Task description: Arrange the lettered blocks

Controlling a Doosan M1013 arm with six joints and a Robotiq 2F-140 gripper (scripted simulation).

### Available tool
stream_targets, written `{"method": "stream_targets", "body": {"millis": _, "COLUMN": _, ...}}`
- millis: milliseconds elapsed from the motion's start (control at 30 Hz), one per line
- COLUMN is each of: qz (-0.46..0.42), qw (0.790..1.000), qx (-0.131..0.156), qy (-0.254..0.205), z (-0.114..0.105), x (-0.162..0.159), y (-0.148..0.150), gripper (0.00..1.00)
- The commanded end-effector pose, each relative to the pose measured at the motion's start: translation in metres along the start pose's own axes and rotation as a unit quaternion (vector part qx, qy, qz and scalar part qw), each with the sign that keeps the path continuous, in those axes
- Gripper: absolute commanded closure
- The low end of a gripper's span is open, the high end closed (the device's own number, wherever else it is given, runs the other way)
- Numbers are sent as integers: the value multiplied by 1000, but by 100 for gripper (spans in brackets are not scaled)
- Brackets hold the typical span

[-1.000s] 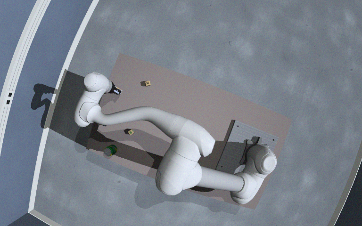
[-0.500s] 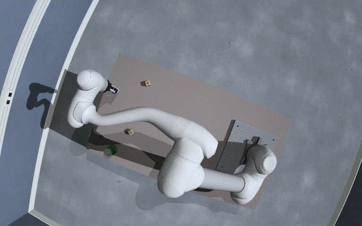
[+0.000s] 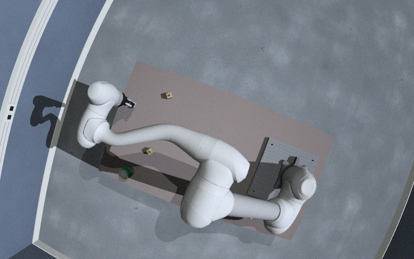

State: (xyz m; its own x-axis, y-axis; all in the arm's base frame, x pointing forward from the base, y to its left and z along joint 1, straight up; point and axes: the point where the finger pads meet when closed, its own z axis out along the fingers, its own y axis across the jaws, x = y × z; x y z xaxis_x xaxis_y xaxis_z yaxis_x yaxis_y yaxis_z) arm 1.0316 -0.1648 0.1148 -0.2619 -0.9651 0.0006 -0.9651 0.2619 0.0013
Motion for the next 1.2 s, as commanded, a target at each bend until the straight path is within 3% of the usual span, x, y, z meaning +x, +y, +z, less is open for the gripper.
{"method": "stream_targets", "body": {"millis": 0, "qz": -44, "qw": 999, "qx": 1, "qy": 0, "z": -5, "x": -16, "y": 9, "gripper": 76}}
{"method": "stream_targets", "body": {"millis": 233, "qz": -127, "qw": 992, "qx": 1, "qy": 0, "z": -9, "x": -44, "y": 27, "gripper": 76}}
{"method": "stream_targets", "body": {"millis": 733, "qz": -365, "qw": 931, "qx": 1, "qy": 0, "z": -20, "x": -120, "y": 88, "gripper": 76}}
{"method": "stream_targets", "body": {"millis": 800, "qz": -365, "qw": 931, "qx": 1, "qy": 0, "z": -20, "x": -120, "y": 88, "gripper": 76}}
{"method": "stream_targets", "body": {"millis": 833, "qz": -405, "qw": 914, "qx": 1, "qy": 0, "z": -22, "x": -133, "y": 100, "gripper": 76}}
{"method": "stream_targets", "body": {"millis": 1167, "qz": -531, "qw": 847, "qx": 1, "qy": 0, "z": -27, "x": -171, "y": 142, "gripper": 76}}
